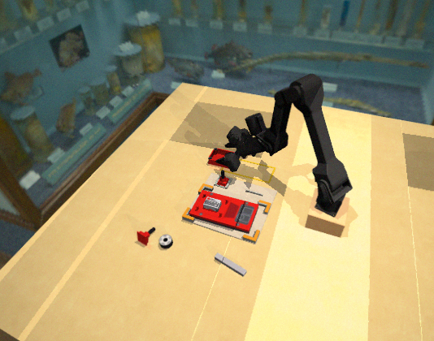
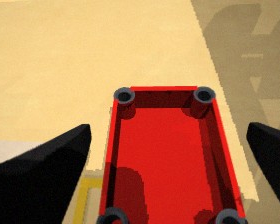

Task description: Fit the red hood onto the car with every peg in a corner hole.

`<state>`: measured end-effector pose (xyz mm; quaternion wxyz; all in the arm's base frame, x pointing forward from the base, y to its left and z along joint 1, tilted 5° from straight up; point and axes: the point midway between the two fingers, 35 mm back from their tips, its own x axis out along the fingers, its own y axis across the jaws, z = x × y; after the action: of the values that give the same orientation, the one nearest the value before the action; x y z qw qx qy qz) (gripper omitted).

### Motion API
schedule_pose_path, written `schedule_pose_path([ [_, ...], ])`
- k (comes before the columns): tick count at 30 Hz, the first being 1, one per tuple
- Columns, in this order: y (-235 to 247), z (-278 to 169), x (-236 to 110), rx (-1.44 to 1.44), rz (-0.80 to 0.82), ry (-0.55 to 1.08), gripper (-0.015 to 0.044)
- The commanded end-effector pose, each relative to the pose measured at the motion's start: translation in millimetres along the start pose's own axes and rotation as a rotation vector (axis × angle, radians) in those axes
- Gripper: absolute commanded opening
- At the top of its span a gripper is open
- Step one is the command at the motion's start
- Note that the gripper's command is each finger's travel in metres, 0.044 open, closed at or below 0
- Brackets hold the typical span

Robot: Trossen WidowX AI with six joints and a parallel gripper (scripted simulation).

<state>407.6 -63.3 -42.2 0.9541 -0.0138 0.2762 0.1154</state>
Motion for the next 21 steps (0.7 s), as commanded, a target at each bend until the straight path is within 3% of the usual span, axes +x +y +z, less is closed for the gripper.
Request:
schedule_pose_path([
  [1,0.2,-5.1,2.0,0.007,-0.001,0.007,0.0440],
  [21,0.3,-13.7,6.7,0.007,-0.001,0.007,0.0440],
])
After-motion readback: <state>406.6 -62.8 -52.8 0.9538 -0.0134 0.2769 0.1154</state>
